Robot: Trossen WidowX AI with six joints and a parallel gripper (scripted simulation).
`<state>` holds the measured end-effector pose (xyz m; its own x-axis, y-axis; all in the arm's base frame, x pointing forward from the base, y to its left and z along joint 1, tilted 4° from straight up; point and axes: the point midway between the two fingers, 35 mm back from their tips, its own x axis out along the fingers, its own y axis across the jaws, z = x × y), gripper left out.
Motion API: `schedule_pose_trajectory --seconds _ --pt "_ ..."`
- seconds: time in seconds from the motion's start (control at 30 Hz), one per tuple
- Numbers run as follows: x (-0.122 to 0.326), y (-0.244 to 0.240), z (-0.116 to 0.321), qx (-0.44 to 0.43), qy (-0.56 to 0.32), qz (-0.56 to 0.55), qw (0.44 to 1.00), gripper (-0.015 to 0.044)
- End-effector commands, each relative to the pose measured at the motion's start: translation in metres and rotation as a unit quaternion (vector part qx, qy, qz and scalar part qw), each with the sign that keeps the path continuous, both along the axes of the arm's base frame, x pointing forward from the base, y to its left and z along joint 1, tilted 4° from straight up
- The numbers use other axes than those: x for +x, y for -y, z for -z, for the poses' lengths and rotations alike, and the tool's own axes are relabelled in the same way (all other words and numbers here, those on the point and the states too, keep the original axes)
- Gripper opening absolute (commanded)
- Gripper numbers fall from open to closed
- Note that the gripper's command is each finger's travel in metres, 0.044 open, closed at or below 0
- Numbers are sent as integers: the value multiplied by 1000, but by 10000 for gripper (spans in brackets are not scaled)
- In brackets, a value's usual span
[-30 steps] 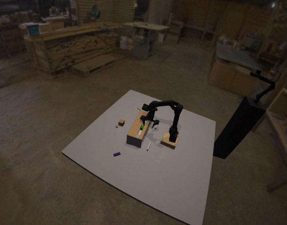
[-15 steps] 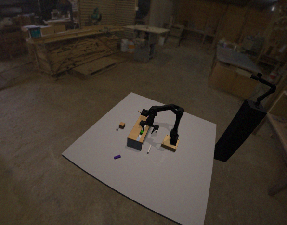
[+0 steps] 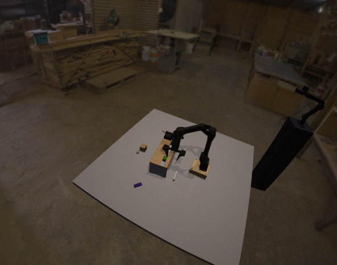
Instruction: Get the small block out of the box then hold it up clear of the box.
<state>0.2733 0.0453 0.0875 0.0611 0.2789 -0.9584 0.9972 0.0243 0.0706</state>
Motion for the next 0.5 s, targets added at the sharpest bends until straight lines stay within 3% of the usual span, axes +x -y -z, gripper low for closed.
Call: schedule_pose_trajectory --seconds 0.0,0.47 --pt "-2 3 1 0 -1 3 1000 400" --pt "-3 6 1 0 -1 3 1000 400"
